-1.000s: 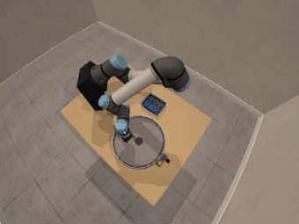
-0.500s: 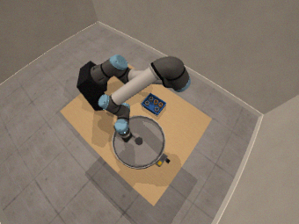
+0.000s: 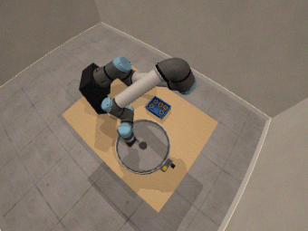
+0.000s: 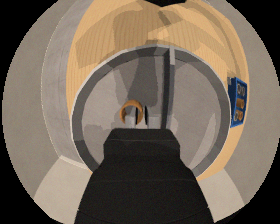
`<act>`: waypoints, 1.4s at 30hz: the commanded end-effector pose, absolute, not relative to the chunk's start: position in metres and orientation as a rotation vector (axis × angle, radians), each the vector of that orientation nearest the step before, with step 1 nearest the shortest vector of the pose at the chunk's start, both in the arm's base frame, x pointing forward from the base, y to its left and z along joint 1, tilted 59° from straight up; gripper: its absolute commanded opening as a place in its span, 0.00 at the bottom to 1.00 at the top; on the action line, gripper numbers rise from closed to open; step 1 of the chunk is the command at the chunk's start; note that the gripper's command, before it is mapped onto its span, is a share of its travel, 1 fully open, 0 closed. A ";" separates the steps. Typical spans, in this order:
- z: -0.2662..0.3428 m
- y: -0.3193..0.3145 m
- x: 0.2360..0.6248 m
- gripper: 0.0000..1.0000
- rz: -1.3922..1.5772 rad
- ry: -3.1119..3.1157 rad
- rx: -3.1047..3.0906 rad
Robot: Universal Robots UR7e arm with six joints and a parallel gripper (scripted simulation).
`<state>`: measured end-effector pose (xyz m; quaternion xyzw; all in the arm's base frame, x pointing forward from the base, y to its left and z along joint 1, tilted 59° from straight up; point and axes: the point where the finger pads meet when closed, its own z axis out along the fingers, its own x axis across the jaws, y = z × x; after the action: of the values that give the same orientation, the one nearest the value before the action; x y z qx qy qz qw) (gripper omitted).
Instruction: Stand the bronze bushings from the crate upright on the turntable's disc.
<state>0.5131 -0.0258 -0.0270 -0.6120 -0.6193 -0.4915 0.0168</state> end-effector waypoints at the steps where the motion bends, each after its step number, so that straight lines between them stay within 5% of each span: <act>1: -0.022 -0.032 0.509 0.38 -1.528 -1.926 -1.903; 42: -0.002 -0.057 0.486 0.38 -1.528 -1.926 -1.903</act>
<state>0.4855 -0.0569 -0.0017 -0.6120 -0.6193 -0.4916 0.0168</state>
